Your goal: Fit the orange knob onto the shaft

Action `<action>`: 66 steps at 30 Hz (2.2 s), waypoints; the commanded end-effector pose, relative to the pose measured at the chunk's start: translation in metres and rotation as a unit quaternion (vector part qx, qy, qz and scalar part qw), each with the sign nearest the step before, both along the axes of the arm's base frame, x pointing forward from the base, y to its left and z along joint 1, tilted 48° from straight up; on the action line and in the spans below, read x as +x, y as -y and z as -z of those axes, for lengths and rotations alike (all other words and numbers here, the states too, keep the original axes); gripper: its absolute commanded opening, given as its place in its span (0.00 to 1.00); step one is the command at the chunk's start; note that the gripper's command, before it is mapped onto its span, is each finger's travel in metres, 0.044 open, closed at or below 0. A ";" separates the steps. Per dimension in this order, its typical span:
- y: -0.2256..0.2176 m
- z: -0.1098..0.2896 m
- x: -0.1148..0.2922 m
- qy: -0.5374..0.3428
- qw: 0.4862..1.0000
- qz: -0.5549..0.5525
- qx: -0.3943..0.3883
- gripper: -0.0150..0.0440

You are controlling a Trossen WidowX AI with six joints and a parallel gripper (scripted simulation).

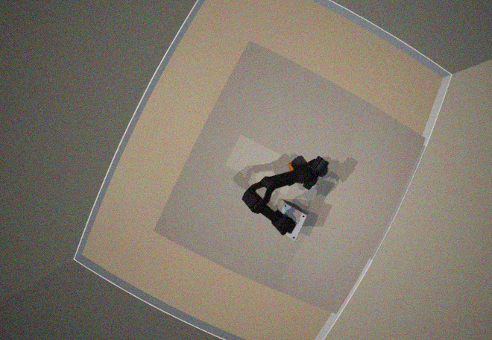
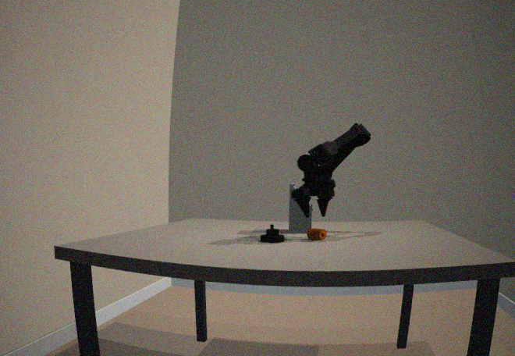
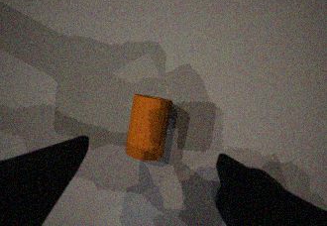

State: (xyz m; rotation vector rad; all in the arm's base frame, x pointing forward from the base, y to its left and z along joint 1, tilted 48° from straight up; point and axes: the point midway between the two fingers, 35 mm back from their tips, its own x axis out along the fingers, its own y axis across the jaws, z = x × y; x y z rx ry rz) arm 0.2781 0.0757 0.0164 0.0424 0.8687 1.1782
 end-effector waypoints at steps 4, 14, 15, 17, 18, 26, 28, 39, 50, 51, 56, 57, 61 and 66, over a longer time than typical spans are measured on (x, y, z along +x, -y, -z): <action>-0.002 0.004 -0.007 -0.016 1.000 0.003 0.008 1.00; -0.020 0.020 -0.007 -0.016 1.000 0.003 0.008 1.00; -0.021 0.021 -0.007 -0.016 1.000 0.002 0.008 1.00; -0.023 0.023 -0.007 -0.016 1.000 0.002 0.008 1.00; -0.025 0.025 -0.007 -0.016 1.000 0.002 0.008 1.00; -0.034 0.034 -0.007 -0.017 1.000 0.002 0.007 1.00; -0.036 0.036 -0.008 -0.017 1.000 0.002 0.007 1.00; -0.049 0.047 -0.009 -0.017 1.000 0.002 0.009 1.00; -0.053 0.050 -0.010 -0.017 1.000 0.002 0.010 0.73; -0.053 0.050 -0.010 -0.017 1.000 0.002 0.010 0.69; -0.053 0.050 -0.010 -0.017 1.000 0.002 0.010 0.66; -0.053 0.050 -0.010 -0.017 1.000 0.002 0.010 0.66; -0.053 0.050 -0.010 -0.017 1.000 0.002 0.010 0.66; -0.053 0.050 -0.010 -0.017 1.000 0.002 0.010 0.62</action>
